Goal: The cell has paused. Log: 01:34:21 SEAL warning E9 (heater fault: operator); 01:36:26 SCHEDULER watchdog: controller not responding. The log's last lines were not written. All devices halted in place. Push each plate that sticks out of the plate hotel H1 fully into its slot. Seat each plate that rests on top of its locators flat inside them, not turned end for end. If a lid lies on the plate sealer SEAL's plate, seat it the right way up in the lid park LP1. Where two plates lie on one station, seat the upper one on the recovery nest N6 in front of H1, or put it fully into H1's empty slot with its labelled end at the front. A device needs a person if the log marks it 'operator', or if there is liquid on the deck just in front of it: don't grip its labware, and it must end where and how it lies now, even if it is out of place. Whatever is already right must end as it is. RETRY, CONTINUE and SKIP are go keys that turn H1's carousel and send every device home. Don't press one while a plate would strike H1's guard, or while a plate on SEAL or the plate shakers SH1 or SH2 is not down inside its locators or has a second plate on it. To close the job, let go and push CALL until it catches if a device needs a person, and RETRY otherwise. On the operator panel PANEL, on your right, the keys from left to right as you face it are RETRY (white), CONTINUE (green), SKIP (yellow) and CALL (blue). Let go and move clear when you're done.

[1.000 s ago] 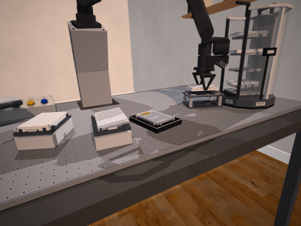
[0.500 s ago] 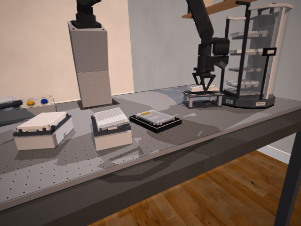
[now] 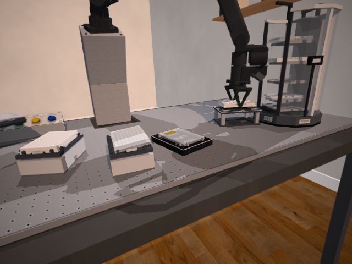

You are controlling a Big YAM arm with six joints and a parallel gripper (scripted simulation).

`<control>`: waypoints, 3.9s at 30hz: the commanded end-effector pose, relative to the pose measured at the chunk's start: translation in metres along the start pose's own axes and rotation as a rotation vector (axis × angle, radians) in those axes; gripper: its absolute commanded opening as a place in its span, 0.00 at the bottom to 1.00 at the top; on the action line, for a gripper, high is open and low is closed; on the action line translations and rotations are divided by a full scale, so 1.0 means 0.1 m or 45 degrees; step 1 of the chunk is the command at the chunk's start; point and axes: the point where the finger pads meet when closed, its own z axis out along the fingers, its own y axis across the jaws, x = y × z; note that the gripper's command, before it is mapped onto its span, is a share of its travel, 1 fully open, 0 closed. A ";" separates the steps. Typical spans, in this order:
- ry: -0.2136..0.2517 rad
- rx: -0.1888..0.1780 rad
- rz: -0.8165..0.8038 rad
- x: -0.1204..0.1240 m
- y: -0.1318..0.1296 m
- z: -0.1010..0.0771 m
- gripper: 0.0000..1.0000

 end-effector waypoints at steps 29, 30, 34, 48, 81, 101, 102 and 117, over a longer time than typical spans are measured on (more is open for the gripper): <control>-0.037 0.011 0.007 -0.15 -0.09 0.06 0.84; -0.036 0.011 0.008 -0.14 -0.09 0.07 0.84; -0.039 0.012 0.008 -0.15 -0.10 0.06 0.84; -0.034 0.010 0.006 -0.14 -0.08 0.10 0.84; -0.038 0.012 0.010 -0.15 -0.10 0.13 0.84; -0.031 0.008 0.005 -0.12 -0.05 0.06 1.00; -0.031 0.008 0.005 -0.12 -0.05 0.06 1.00; -0.032 0.003 -0.001 -0.12 0.02 -0.18 1.00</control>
